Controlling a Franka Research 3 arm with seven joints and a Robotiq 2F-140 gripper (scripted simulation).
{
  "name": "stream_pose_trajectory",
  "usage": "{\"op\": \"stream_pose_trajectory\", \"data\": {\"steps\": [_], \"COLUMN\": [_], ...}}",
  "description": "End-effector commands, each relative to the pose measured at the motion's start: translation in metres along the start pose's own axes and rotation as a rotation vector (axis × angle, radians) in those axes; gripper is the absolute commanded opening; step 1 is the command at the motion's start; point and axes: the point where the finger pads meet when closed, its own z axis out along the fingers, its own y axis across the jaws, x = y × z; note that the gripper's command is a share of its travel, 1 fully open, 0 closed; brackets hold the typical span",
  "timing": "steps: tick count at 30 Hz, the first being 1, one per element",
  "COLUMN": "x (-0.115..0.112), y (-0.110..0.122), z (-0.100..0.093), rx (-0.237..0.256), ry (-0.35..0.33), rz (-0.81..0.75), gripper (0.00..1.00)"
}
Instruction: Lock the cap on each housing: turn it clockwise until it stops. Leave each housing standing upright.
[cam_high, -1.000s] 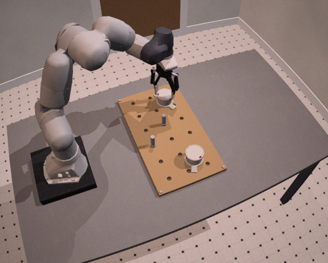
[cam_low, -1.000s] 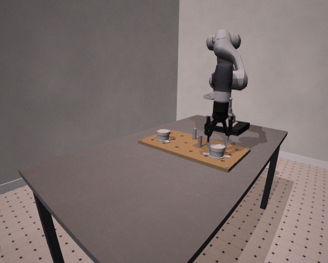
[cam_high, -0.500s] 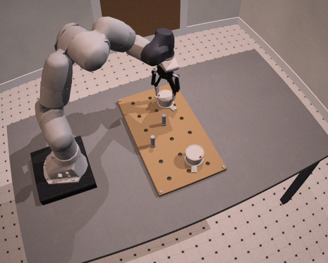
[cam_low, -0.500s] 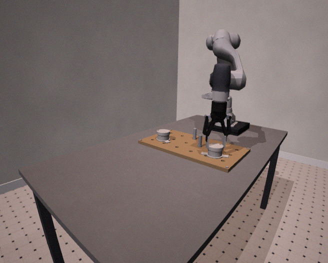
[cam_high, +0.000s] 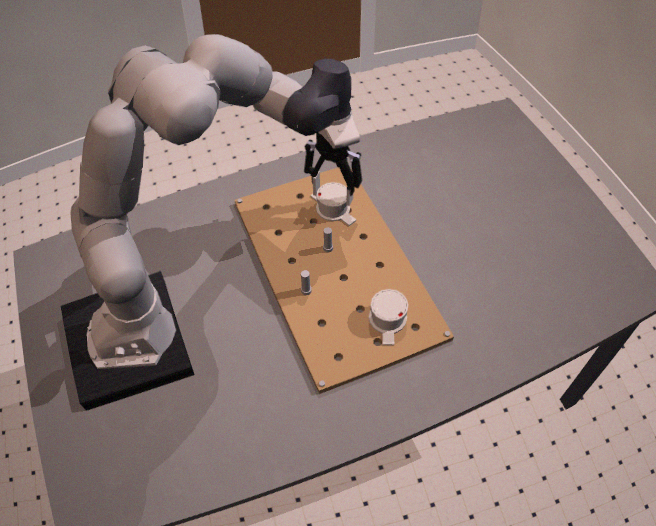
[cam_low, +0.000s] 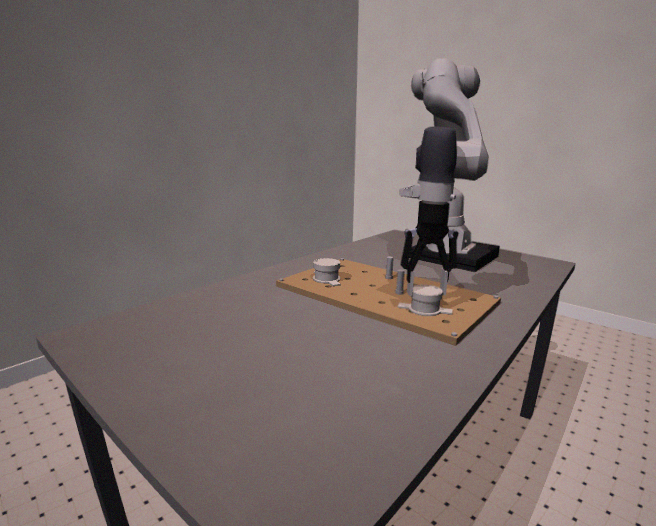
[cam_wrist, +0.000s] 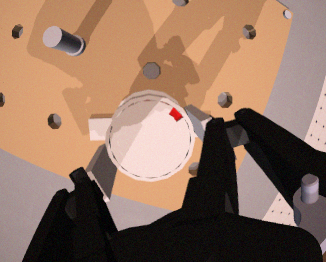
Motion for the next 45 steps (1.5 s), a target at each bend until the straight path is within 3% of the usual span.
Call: {"op": "stream_pose_trajectory", "data": {"steps": [1, 45], "x": [0.003, 0.041], "y": [-0.002, -0.041], "z": [0.001, 0.001], "rx": [-0.003, -0.003], "ry": [0.001, 0.001], "rz": [-0.011, -0.011], "gripper": [0.10, 0.10]}}
